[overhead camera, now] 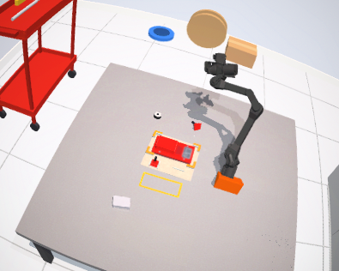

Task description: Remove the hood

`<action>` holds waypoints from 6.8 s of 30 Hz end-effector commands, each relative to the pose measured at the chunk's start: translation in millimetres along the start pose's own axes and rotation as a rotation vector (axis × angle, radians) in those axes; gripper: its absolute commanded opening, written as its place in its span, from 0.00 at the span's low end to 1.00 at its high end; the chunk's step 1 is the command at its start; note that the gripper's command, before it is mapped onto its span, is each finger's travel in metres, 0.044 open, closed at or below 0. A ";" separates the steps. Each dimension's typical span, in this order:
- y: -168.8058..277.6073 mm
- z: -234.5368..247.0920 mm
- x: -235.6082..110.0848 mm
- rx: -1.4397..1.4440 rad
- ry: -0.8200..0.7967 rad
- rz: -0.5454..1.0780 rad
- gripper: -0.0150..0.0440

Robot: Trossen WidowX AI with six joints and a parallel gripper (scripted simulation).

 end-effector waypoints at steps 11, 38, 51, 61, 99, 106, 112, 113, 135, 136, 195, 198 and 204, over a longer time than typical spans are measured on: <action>4.4 77.1 -30.7 -0.181 -0.283 -0.114 1.00; 112.9 184.1 -224.9 -0.654 -1.201 0.168 1.00; 175.9 136.1 -303.7 -1.109 -1.264 0.512 1.00; 188.3 114.3 -323.6 -1.275 -1.173 0.599 1.00; 211.9 123.9 -313.8 -1.274 -1.173 0.598 1.00; 216.6 125.3 -311.8 -1.274 -1.173 0.598 1.00; 220.7 126.4 -310.1 -1.274 -1.173 0.598 1.00; 221.3 126.6 -309.8 -1.274 -1.173 0.598 1.00; 235.1 129.8 -303.7 -1.274 -1.171 0.597 1.00; 235.2 129.8 -303.7 -1.274 -1.171 0.597 1.00; 249.2 136.3 -298.2 -1.263 -1.175 0.597 0.63; 248.1 135.9 -298.7 -1.263 -1.175 0.597 0.50; 244.7 134.8 -300.1 -1.263 -1.175 0.597 0.25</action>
Point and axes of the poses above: the point midway between the two fingers, 35 mm back from their tips, its own x axis out along the fingers, its own z axis across the jaws, y = z × x, the point moved 10 cm from there along -x, back along the fingers, and after that the axes turned 1 degree about x, right-handed, at the moved point
